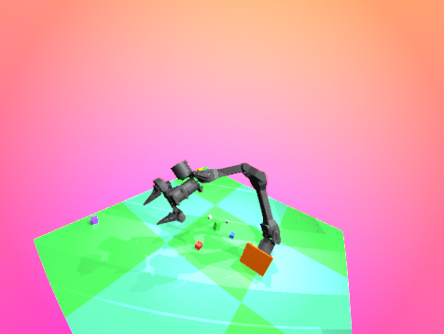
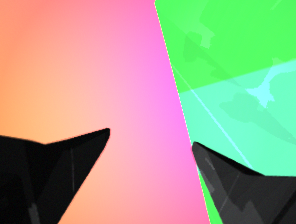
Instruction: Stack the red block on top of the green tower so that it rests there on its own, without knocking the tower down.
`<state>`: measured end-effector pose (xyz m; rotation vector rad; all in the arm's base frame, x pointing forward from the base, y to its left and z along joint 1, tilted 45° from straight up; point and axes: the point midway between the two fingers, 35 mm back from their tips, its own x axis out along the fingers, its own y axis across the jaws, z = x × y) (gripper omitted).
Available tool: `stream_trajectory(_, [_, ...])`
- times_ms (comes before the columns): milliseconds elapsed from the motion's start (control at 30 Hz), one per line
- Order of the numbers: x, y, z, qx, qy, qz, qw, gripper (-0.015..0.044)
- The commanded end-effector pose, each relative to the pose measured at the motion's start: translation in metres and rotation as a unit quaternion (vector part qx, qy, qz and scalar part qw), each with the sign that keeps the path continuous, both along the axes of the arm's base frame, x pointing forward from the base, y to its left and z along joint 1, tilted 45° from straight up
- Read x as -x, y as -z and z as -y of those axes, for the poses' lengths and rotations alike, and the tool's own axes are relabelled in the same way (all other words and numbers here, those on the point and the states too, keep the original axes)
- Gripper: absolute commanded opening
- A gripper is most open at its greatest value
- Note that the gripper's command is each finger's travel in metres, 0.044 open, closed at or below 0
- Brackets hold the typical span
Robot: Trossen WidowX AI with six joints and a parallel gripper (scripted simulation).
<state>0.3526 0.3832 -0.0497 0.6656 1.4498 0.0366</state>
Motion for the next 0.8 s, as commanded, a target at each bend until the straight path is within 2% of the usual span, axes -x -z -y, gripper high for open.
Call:
stream_trajectory(0, [0.011, 0.023, 0.057, 0.133, -0.019, 0.001, 0.991, 0.044])
stream_trajectory(200, [0.041, 0.036, 0.159, 0.364, -0.102, -0.027, 0.926, 0.044])
stream_trajectory(400, [0.069, 0.012, 0.247, 0.549, -0.229, -0.083, 0.799, 0.044])
stream_trajectory(467, [0.072, 0.007, 0.255, 0.567, -0.245, -0.091, 0.781, 0.044])
stream_trajectory(767, [0.072, 0.015, 0.253, 0.567, -0.245, -0.091, 0.782, 0.044])
